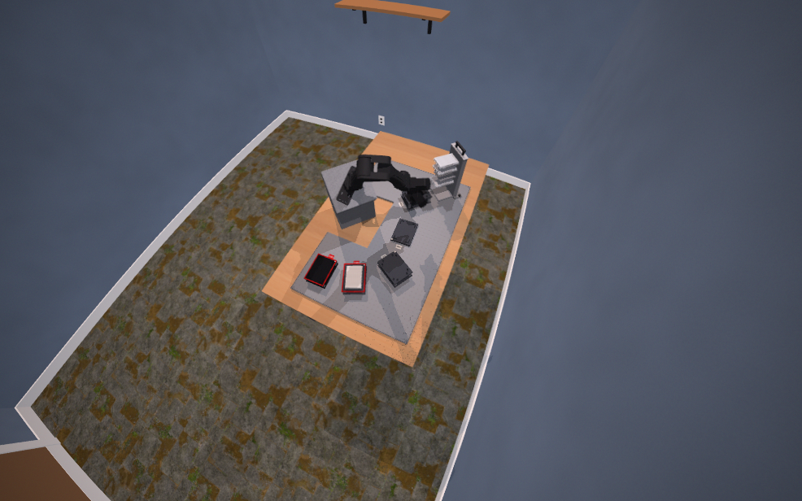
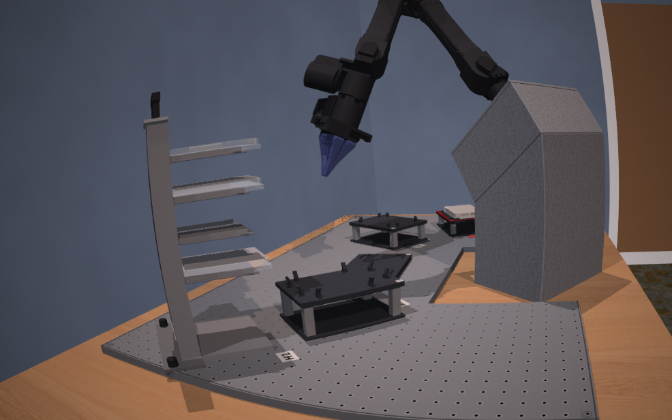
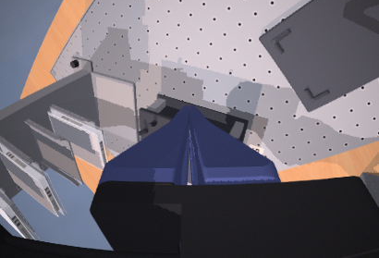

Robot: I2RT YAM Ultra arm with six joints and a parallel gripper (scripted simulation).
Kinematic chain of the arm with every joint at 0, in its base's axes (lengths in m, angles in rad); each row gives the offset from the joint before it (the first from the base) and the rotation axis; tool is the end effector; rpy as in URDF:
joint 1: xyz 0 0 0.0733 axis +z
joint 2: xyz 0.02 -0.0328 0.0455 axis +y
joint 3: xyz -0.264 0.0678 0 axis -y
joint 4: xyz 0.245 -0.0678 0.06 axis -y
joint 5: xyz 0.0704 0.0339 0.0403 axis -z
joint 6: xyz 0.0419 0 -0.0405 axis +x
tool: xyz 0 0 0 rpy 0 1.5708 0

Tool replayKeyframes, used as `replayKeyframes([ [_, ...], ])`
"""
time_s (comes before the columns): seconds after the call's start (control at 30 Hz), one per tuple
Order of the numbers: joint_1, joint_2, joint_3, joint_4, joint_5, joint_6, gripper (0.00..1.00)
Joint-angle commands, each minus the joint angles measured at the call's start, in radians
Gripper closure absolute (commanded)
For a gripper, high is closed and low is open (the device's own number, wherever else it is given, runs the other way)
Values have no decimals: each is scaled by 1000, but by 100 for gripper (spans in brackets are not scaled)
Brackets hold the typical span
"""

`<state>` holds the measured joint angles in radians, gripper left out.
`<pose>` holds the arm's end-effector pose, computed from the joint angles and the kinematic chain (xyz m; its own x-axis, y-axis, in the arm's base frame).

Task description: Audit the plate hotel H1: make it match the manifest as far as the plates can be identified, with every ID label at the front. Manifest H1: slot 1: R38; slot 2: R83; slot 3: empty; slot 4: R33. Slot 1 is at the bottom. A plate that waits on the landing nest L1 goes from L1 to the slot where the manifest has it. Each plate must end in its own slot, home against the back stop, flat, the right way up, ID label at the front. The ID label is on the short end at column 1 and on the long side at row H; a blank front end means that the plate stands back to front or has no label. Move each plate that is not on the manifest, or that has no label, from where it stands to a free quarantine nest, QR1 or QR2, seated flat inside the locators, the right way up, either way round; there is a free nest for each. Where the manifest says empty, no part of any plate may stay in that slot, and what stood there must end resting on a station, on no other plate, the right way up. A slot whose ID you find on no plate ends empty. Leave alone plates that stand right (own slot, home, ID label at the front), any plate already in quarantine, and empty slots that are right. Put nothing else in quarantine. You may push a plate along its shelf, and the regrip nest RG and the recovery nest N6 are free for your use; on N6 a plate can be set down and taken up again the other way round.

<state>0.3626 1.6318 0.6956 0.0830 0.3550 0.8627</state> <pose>0.2868 0.0944 0.1378 -0.5484 0.5537 -0.6266 0.4577 0.8259 0.3292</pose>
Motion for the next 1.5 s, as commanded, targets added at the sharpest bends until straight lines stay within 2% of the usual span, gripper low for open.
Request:
replayKeyframes([
  [0.0,-18,-41,22,-89,22,-78,100],
  [0.33,-52,-95,48,-250,63,-241,100],
  [0.4,-52,-95,48,-250,63,-241,100],
  [0.53,-63,-112,68,-333,86,-318,100],
  [0.57,-70,-121,63,-338,84,-324,100],
  [0.6,-77,-126,20,-344,79,-330,100],
  [0.63,-79,-129,19,-346,79,-332,100],
  [0.7,-85,-144,65,-383,92,-372,100],
  [0.9,-106,-175,80,-482,117,-474,100],
  [1.0,-102,-180,86,-504,122,-492,100],
  [1.07,-121,-193,39,-513,117,-501,100],
  [1.13,-125,-204,86,-549,130,-540,100],
  [1.4,-155,-249,100,-667,157,-663,100],
  [1.47,-162,-259,72,-677,155,-672,100],
])
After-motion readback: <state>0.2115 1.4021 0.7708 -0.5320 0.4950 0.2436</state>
